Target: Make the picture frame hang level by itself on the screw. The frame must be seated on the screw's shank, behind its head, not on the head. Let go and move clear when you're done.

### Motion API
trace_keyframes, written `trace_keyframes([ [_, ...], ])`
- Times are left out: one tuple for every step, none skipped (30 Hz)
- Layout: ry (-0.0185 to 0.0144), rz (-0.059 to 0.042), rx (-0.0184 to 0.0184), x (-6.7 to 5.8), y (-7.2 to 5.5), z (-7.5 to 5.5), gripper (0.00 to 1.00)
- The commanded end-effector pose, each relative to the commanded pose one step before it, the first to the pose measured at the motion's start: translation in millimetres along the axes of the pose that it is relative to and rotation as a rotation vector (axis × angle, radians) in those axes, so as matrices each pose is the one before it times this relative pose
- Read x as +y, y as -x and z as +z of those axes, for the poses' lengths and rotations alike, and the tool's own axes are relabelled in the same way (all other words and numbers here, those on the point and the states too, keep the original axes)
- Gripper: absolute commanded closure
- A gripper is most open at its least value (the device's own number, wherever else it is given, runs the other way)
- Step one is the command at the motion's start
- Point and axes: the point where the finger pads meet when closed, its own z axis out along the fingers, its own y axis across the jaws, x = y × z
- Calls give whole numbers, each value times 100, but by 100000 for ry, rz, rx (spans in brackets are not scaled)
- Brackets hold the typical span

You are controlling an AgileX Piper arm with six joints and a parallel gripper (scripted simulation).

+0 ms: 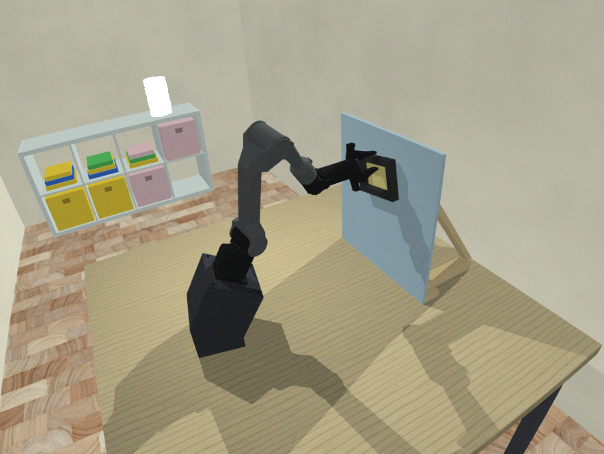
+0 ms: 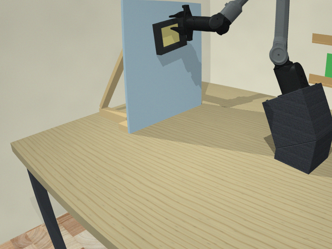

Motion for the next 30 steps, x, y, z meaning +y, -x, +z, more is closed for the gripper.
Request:
trace_keyframes([
  [18, 37, 64, -3, -20, 249, 37],
  [7, 1, -2, 2, 0, 101, 37],
  [4, 0, -3, 1, 1, 94, 37],
  [3, 0, -4, 1, 0, 86, 37],
  [4, 1, -3, 2, 0, 77, 37],
  [28, 6, -14, 12, 5, 68, 37],
  [32, 7, -15, 14, 6, 60, 37],
  [13, 3, -7, 5, 2, 53, 37],
  [0, 0, 0, 0, 0, 0, 37],
  [0, 0, 0, 0, 0, 0, 37],
  [-49, -15, 15, -17, 1, 1, 37],
  [3, 4, 4, -2, -7, 72, 37],
  [19, 6, -5, 6, -2, 49, 37],
  [16, 1, -11, 10, 10, 2, 37],
  [-8, -4, -1, -2, 4, 2, 37],
  [-13, -2, 5, -7, -5, 21, 37],
  [6, 2, -1, 2, -1, 16, 37],
  [10, 2, -4, 5, 4, -1, 37],
  [-3, -1, 0, -1, 1, -3, 37],
  [-3, 0, 1, -1, -1, 1, 37],
  [1, 0, 0, 0, 0, 0, 37],
  [0, 0, 0, 0, 0, 0, 37],
  [0, 0, 0, 0, 0, 0, 37],
  [0, 0, 0, 0, 0, 0, 37],
  [0, 0, 0, 0, 0, 0, 37],
  [0, 0, 0, 0, 0, 0, 37],
  [0, 0, 0, 0, 0, 0, 37],
  [0, 0, 0, 0, 0, 0, 37],
  [0, 0, 0, 0, 0, 0, 37],
  [0, 0, 0, 0, 0, 0, 37],
])
